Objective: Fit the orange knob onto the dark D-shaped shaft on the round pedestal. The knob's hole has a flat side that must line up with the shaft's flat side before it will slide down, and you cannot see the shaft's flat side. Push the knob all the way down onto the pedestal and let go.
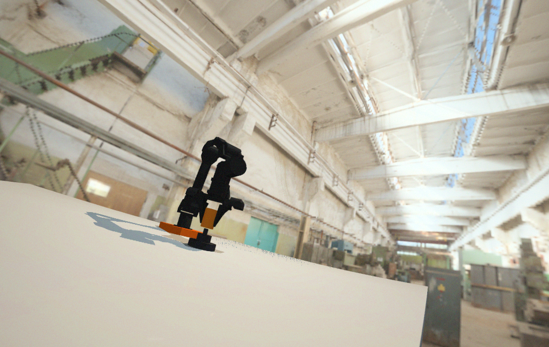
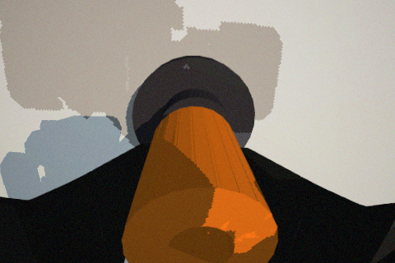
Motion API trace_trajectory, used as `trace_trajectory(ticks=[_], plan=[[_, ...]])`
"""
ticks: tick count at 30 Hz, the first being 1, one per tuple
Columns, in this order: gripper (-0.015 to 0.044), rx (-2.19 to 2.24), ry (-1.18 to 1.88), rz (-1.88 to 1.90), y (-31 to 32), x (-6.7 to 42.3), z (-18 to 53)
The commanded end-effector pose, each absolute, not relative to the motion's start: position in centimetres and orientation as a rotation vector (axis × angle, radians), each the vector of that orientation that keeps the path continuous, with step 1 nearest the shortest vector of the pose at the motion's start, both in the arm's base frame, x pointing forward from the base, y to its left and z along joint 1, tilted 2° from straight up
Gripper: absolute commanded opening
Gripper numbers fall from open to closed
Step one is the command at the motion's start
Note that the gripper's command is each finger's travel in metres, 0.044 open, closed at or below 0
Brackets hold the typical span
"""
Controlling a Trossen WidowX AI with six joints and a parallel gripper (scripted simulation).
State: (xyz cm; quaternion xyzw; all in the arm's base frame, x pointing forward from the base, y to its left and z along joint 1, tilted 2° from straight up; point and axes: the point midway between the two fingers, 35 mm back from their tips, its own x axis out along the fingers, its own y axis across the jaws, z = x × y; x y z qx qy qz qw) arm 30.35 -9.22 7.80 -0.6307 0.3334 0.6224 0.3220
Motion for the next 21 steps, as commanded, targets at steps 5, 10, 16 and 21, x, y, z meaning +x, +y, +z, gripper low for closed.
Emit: trace_trajectory(ticks=[5,10,16,21], plan=[[0.0,-1.662,0.874,1.636,-9.39,30.72,7.77],[0.0,-1.662,0.874,1.636,-9.45,30.85,7.86],[0.0,-1.662,0.874,1.636,-9.43,30.78,7.52],[0.0,-1.662,0.874,1.636,-9.36,30.58,7.53]])
